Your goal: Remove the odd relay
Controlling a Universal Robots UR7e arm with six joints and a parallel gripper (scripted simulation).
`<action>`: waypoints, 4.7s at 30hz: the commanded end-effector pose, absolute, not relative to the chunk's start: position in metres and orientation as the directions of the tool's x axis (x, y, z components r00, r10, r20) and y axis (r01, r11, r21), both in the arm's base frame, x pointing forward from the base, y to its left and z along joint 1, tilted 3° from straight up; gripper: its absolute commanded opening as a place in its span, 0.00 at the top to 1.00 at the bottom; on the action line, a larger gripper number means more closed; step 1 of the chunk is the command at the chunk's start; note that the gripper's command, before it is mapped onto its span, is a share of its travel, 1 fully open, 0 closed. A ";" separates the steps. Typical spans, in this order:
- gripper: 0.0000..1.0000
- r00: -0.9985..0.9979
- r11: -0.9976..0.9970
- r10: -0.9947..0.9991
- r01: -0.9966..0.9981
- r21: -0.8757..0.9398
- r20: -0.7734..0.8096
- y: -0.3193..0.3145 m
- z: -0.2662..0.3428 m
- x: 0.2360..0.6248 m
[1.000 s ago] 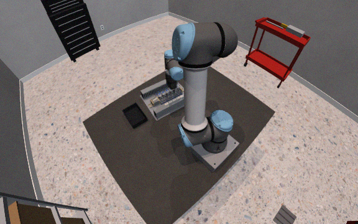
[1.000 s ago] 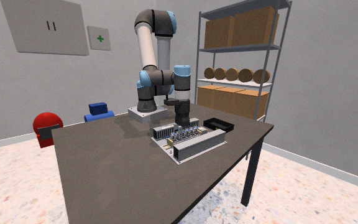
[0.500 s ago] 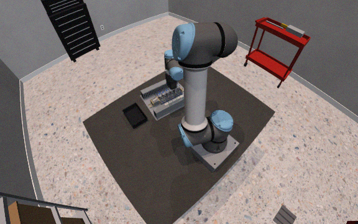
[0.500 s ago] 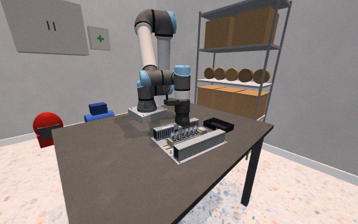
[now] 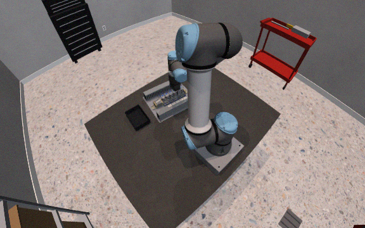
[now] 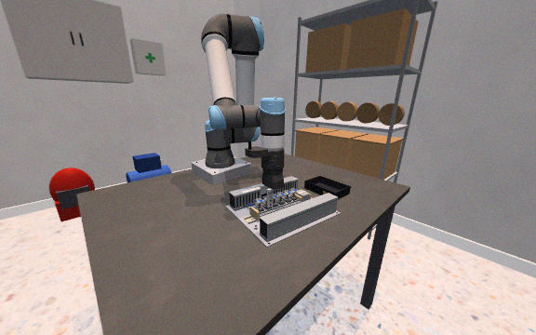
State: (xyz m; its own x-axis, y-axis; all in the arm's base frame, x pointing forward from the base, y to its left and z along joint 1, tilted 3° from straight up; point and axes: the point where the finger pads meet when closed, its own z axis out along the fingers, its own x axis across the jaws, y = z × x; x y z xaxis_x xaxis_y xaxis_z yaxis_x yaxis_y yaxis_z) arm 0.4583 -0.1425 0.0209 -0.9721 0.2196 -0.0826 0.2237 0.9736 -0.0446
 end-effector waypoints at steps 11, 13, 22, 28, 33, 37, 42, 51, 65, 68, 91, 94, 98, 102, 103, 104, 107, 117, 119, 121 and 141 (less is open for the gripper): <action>1.00 -0.974 0.974 0.222 0.224 -0.042 -0.035 -0.143 0.021 0.459; 1.00 -0.974 0.974 0.223 0.224 -0.042 -0.029 -0.143 0.021 0.459; 1.00 -0.975 0.974 0.223 0.224 -0.043 -0.022 -0.143 0.021 0.459; 1.00 -0.975 0.974 0.224 0.224 -0.044 -0.004 -0.143 0.021 0.460; 1.00 -0.975 0.974 0.224 0.224 -0.044 -0.001 -0.143 0.021 0.460; 1.00 -0.975 0.974 0.224 0.224 -0.044 0.001 -0.143 0.021 0.460; 1.00 -0.974 0.974 0.225 0.224 -0.043 0.016 -0.143 0.022 0.460; 1.00 -0.974 0.974 0.225 0.224 -0.043 0.029 -0.143 0.022 0.461; 1.00 -0.973 0.974 0.226 0.224 -0.043 0.055 -0.143 0.022 0.462; 1.00 -0.973 0.974 0.226 0.224 -0.043 0.056 -0.143 0.022 0.462; 1.00 -0.972 0.974 0.226 0.224 -0.043 0.063 -0.143 0.022 0.462; 1.00 -0.973 0.974 0.226 0.224 -0.043 0.048 -0.143 0.022 0.462; 1.00 -0.974 0.974 0.225 0.224 -0.043 0.036 -0.143 0.022 0.462; 1.00 -0.974 0.974 0.225 0.224 -0.043 0.035 -0.143 0.022 0.462; 1.00 -0.974 0.974 0.225 0.224 -0.043 0.035 -0.143 0.022 0.462; 1.00 -0.974 0.974 0.225 0.224 -0.043 0.035 -0.143 0.022 0.462; 1.00 -0.974 0.974 0.225 0.224 -0.043 0.030 -0.143 0.022 0.462; 1.00 -0.974 0.974 0.225 0.224 -0.042 0.011 -0.143 0.022 0.461; 1.00 -0.974 0.974 0.225 0.224 -0.042 0.011 -0.143 0.022 0.461; 1.00 -0.974 0.974 0.225 0.224 -0.042 0.011 -0.143 0.022 0.461; 1.00 -0.975 0.974 0.223 0.224 -0.043 -0.021 -0.143 0.022 0.460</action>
State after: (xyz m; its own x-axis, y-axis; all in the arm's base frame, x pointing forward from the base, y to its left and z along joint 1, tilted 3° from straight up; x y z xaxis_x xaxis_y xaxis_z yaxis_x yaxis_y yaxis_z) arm 0.4602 -0.1430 0.0217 -0.9746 0.2235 -0.0104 0.2238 0.9737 -0.0436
